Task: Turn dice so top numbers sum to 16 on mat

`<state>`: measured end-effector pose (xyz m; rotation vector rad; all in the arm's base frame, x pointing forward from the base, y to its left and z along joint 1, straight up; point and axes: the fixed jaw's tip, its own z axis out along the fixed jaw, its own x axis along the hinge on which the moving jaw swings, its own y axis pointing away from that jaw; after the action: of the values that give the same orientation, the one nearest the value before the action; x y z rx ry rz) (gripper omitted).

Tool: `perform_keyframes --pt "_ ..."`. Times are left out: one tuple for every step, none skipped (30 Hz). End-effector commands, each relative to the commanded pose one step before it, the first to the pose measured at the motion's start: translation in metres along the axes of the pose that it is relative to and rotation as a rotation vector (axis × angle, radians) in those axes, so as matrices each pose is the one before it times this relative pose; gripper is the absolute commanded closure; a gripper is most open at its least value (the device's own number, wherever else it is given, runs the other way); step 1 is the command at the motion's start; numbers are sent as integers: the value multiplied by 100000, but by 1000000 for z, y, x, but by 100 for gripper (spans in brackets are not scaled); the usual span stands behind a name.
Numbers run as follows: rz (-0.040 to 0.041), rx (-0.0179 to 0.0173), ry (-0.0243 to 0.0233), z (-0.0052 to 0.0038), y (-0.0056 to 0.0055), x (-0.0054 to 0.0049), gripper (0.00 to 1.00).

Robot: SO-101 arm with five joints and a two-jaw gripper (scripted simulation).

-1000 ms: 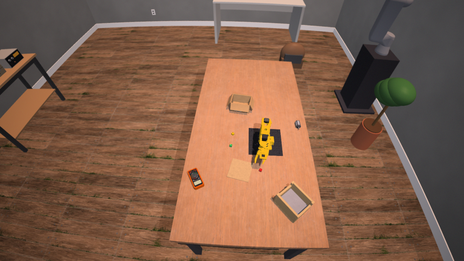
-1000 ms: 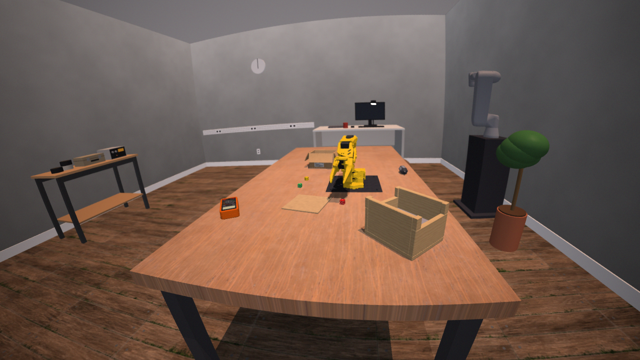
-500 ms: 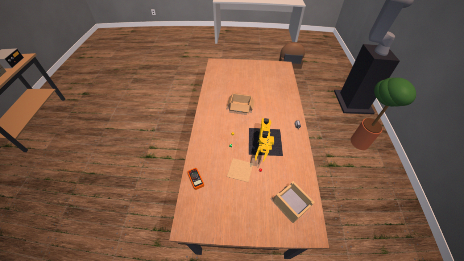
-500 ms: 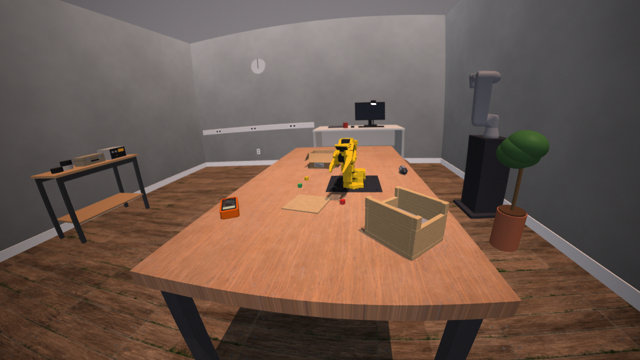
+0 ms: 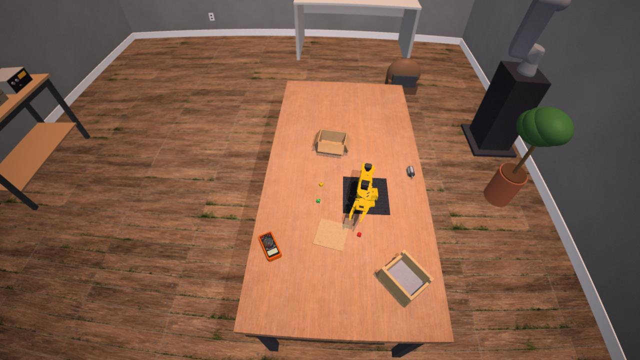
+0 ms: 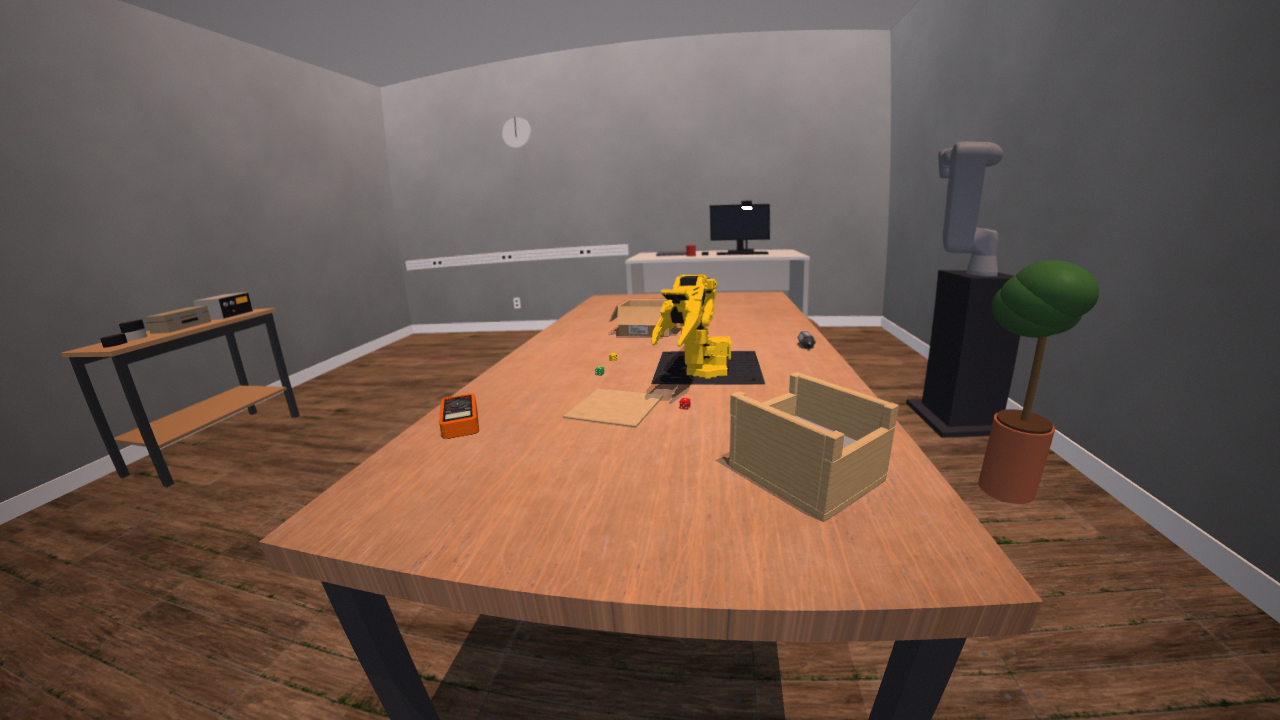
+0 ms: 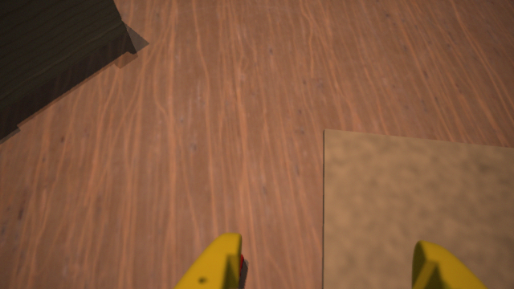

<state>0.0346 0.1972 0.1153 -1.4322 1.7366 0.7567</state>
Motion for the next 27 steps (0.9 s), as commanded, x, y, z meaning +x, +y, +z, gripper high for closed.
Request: perform_keyframes --pt "2908 2542 1827 -446 -6268 -623 75" --pt "1522 1572 580 -230 -3826 -879 75" --pt "1678 1722 626 -246 -4196 -978 75" --pt "1833 1862 673 -257 -4558 -1076 75" --pt "1995 2005 712 -280 -4926 -1186 75" --pt "2156 2142 754 -289 -5277 -1287 75" --pt "2315 2274 787 -301 -5624 -1402 75" --pt "2474 2404 820 -308 -5968 -1516 75" --pt "2630 2520 845 -312 -6299 -1634 75" --pt "2789 2635 868 -316 -6619 -1750 75" --pt "2939 2740 886 -312 -6917 -1863 75" --pt "3090 2835 899 -314 -7213 -1987 75" --pt "3234 2921 913 -304 -7483 -2106 75" --pt "3373 2998 916 -291 -7743 -2228 75" --pt "3506 3065 914 -275 -7978 -2340 75" --pt "3633 3123 914 -262 -8198 -2463 75" --pt "0 0 0 0 0 0 75" --pt "0 0 0 0 0 0 75" --pt "3753 3169 908 -239 -8389 -2569 75" --pt "3866 3202 897 -219 -8570 -2683 75" --pt "3964 3227 883 -192 -8726 -2792 75" --pt "4057 3235 865 -163 -8853 -2894 75" --pt "4140 3243 848 -130 -8959 -2986 75" --pt "4207 3229 829 -101 -9046 -3083 75" --pt "3928 2927 685 -131 -8345 -2835 75" --pt "4075 2987 694 -90 -8606 -3000 75" --pt "4120 2971 674 -52 -8646 -3071 75"
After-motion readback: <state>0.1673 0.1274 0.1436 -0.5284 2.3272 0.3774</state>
